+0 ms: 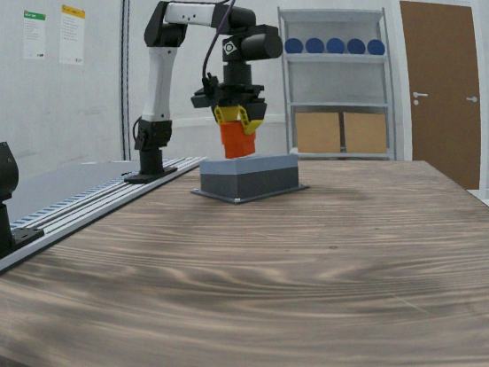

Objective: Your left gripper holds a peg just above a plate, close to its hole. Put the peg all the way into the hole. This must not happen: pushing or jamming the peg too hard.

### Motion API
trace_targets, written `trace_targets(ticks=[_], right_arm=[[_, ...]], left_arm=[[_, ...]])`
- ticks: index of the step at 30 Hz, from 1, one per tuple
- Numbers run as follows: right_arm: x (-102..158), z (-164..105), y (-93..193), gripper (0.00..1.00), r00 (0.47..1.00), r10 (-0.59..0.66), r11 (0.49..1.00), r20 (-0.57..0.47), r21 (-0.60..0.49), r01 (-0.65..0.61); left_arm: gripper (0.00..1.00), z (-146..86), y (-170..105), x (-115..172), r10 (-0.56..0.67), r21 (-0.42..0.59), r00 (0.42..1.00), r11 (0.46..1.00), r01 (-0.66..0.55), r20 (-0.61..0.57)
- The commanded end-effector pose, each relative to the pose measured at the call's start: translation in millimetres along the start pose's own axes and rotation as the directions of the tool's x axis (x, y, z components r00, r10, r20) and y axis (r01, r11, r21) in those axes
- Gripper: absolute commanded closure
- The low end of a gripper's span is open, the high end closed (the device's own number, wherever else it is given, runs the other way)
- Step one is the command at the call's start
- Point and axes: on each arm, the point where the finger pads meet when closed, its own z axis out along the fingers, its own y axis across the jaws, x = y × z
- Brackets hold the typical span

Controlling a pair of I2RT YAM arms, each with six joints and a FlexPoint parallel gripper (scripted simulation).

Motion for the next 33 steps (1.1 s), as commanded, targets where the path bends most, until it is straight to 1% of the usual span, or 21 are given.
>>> trace_targets(ticks=[1,17,18,19,20,22,25,28,31,33], right_arm=[[-5.9,-1.6,0.8,0.0,1.0,-0.001,1.0,0.016,-0.003,0.001],[-5.9,-1.6,0.8,0.0,1.0,-0.001,1.0,0.016,-0.003,0.001],[-5.9,-1.6,0.8,0.0,1.0,-0.001,1.0,0.016,-0.003,0.001],[-6.1,-1.6,0.8,0.0,1.0,-0.001,1.0,0.016,-0.003,0.001],[-6.4,-1.7,0.8,0.0,1.0,-0.001,1.0,0.017,-0.003,0.001],[-6.8,-1.7,0.8,0.0,1.0,-0.001,1.0,0.018,-0.003,0.001],[-4.7,-1.9,2.3,0.0,1.0,-0.009,1.0,0.008,-0.011,0.009],[3.1,-2.2,8.2,0.0,0.999,-0.041,0.998,-0.023,-0.048,0.04],[12.4,-3.6,18.1,0.0,0.995,-0.084,0.991,-0.056,-0.11,0.078],[13.8,-3.9,19.8,0.0,0.994,-0.091,0.989,-0.06,-0.121,0.083]], left_arm=[[0.97,-4.0,1.8,-1.3,0.002,-0.015,1.0,1.0,-0.002,0.002],[0.97,-4.0,1.8,-1.3,0.002,-0.015,1.0,1.0,-0.002,0.002],[0.86,-7.1,2.9,-1.6,0.004,-0.025,1.0,1.0,-0.004,0.001],[0.97,-7.2,2.9,-1.6,0.004,-0.026,1.0,1.0,-0.004,0.001],[1.0,-7.4,3.0,-1.7,0.004,-0.026,1.0,1.0,-0.004,0.001],[1.0,-17.0,6.1,-1.7,0.004,-0.06,1.0,0.998,-0.004,0.002],[0.67,-20.4,2.8,-2.0,0.006,-0.049,1.0,0.999,-0.006,-0.001],[0.67,-34.5,2.2,-2.6,0.007,-0.05,1.0,0.999,-0.007,-0.001],[0.67,-38.4,2.8,-3.0,0.006,-0.029,1.0,1.0,-0.006,-0.001],[0.67,-40.7,0.6,-3.0,0.005,-0.026,1.0,1.0,-0.005,-0.001]])
